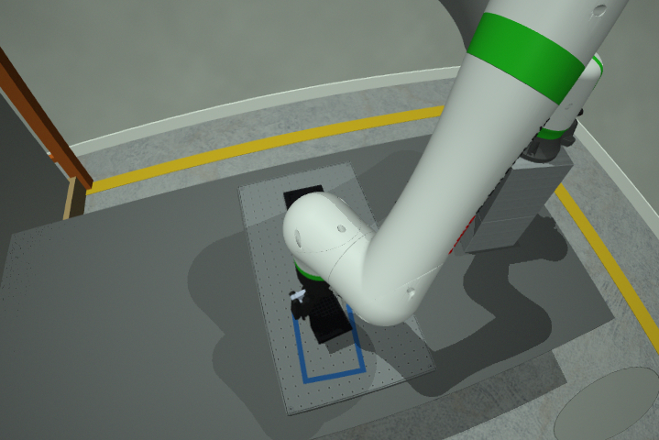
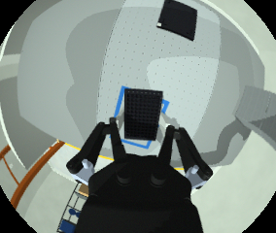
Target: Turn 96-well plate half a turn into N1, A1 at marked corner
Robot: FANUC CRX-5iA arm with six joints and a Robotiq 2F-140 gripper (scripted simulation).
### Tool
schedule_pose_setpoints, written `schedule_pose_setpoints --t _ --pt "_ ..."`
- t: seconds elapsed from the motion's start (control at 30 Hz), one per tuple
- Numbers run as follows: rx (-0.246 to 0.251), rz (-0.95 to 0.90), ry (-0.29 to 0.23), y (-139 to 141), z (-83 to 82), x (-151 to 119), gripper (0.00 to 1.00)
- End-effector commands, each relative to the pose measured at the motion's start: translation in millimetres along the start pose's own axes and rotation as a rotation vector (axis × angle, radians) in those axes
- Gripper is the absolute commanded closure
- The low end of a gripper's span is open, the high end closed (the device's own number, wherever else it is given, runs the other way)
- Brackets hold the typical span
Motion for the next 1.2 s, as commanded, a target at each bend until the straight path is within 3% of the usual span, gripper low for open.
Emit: schedule_pose_setpoints --t 0.0,0.43,0.53,0.73,1.17 --pt "0.0 0.0 0.0 -6 0.3 -11 1.0" --pt "0.0 0.0 0.0 -22 1.4 -43 1.0" --pt "0.0 0.0 0.0 -22 1.4 -43 1.0" --pt "0.0 -0.186 0.0 -22 1.4 -43 1.0" --pt "0.0 -0.186 0.0 -22 1.4 -43 1.0"
Point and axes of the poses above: the point where the finger pads meet when closed, its own z axis out along the fingers, its own y axis across the jaws, x = y × z, the point moved 1 cm from there along -z, back along the fingers, and after that the axes turned 10 degrees about -z, right-handed, at the moved point
